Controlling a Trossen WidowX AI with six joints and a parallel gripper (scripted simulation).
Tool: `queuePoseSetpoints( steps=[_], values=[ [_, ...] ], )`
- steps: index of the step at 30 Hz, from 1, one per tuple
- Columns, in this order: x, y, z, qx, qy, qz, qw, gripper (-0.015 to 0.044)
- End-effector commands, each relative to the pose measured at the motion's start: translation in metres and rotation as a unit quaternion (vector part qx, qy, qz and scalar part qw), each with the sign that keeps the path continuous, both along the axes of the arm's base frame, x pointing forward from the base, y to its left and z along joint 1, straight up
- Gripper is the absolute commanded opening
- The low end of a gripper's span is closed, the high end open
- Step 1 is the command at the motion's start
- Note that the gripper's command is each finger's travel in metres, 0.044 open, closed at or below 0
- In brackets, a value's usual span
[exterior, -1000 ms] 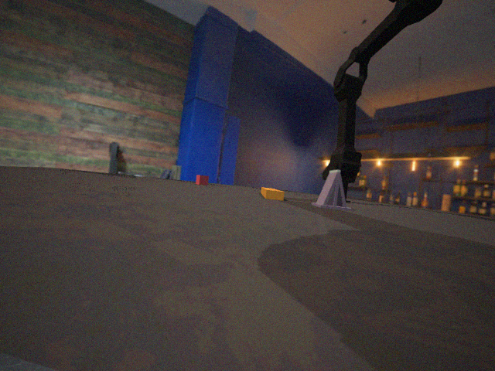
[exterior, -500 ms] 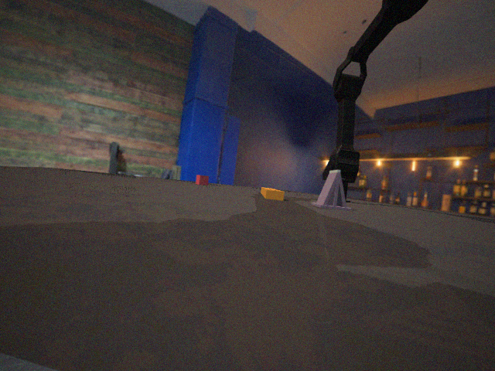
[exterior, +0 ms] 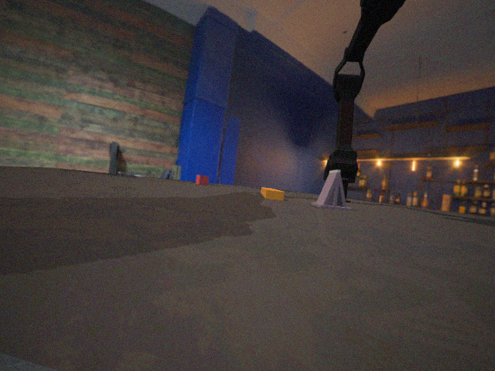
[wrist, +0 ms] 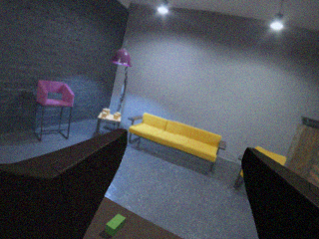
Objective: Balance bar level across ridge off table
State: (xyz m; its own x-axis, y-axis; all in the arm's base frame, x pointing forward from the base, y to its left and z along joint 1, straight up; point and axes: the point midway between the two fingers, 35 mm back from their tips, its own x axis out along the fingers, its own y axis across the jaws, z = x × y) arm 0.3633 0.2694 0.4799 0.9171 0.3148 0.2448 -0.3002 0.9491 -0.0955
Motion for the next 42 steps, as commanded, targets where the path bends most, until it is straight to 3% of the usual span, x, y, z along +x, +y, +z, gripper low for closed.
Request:
queuePoseSetpoints(
  steps=[1, 11, 21, 32, 42],
  values=[
    [0.018, -0.01, -0.032, -0.072, 0.036, -0.015, 0.997, 0.0315],
    [0.051, -0.057, -0.12, -0.242, 0.151, -0.042, 0.958, 0.0315],
    [0.054, -0.118, -0.206, -0.371, 0.282, -0.036, 0.884, 0.0315],
    [0.02, -0.189, -0.287, -0.454, 0.432, 0.011, 0.779, 0.0315],
    [-0.039, -0.242, -0.339, -0.472, 0.56, 0.086, 0.676, 0.0315]
  ],
)
